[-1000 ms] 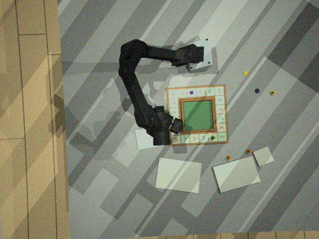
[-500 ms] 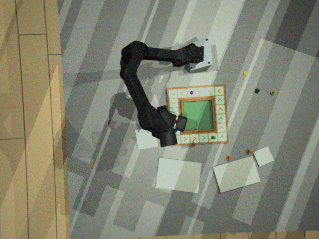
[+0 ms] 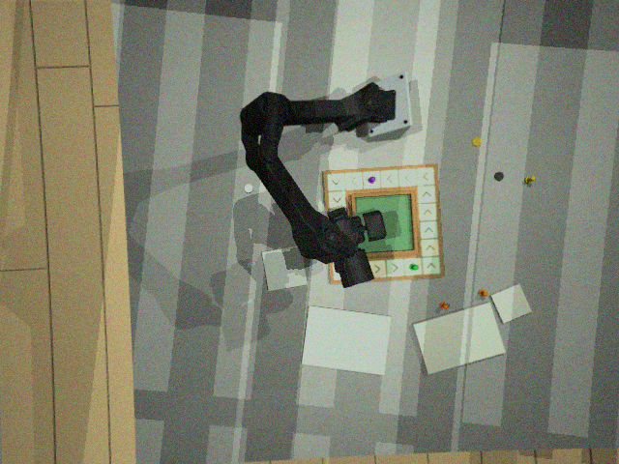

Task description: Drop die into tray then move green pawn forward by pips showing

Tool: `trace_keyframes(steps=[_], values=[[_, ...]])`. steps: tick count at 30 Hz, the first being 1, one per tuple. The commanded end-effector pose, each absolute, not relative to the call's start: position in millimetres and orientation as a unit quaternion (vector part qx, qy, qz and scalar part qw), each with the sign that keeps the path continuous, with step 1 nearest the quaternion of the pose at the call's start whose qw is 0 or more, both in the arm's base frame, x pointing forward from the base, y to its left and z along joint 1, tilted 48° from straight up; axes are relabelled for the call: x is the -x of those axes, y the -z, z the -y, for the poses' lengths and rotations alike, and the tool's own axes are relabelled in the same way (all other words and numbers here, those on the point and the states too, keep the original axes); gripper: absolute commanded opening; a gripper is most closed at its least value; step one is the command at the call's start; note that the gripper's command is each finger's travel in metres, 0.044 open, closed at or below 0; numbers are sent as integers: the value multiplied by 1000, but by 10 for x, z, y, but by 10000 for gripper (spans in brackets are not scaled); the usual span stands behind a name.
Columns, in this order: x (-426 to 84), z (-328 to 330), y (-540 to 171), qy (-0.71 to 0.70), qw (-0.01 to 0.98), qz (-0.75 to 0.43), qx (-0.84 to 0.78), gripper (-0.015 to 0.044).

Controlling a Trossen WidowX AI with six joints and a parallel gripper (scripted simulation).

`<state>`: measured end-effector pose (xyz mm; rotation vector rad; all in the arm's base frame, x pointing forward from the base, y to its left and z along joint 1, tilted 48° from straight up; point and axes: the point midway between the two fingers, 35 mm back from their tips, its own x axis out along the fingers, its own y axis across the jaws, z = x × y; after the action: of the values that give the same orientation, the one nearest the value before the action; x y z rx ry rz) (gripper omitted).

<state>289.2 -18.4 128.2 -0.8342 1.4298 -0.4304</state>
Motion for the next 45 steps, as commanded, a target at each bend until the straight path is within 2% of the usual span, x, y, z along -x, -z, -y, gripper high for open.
trace_keyframes(steps=[1, 19, 37, 45], values=[[-2886, 115, -1149, 142, 627, -646, 413, 0], [-2845, -161, -663, -59, 469, -660, 583, 0], [-2702, -381, -202, -249, 268, -616, 698, 0], [-2687, -378, -176, -264, 264, -614, 695, 0]])
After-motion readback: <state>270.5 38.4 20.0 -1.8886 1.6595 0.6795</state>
